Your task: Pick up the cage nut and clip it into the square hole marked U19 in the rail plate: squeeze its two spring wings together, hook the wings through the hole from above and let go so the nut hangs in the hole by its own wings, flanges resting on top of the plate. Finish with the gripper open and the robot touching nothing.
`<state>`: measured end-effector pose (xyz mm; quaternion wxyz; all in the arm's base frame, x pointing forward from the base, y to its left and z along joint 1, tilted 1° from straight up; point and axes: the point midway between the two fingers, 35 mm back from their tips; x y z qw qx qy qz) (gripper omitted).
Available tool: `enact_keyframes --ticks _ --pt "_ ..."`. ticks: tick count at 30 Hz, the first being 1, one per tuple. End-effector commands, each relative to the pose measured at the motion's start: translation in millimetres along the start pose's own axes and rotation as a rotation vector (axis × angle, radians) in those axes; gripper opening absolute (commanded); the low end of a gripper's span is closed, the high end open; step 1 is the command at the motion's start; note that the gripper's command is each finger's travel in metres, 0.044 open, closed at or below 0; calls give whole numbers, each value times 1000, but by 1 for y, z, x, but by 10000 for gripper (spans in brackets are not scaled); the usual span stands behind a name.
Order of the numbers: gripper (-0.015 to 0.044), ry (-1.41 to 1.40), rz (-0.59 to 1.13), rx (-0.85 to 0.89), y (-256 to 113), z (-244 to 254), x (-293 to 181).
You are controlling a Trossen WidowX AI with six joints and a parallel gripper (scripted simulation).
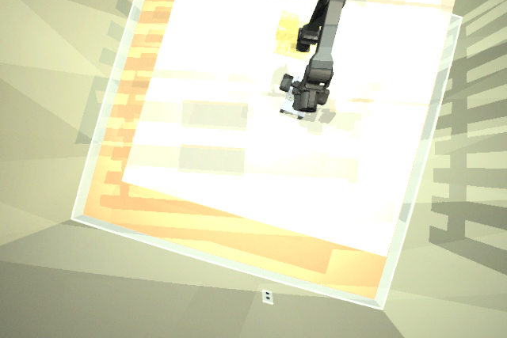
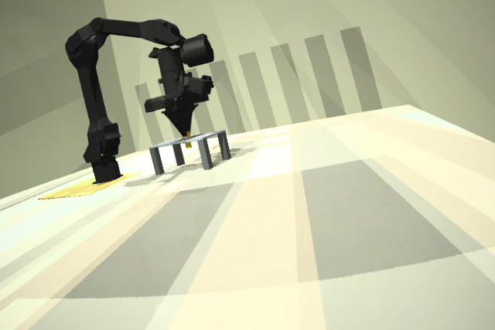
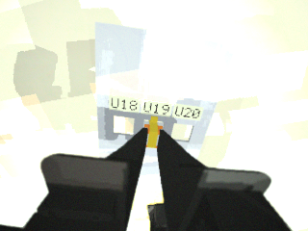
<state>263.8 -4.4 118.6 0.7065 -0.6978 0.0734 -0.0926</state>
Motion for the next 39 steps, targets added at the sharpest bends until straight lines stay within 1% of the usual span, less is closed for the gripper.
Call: enact_keyframes --ticks 1,16,19,24,39 --pt "49 0 0 0 0 0 0" --pt "440 0 0 0 0 0 0" --pt "440 0 0 0 -2 0 0" --pt "440 4 -8 -5 -48 1 0" --pt "440 4 -8 -6 -50 1 -1"
Point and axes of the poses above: the point midway between the two fingers, 35 mm back from their tips, its own y axis out along the fingers, its own z axis across the jaws, x = y × z
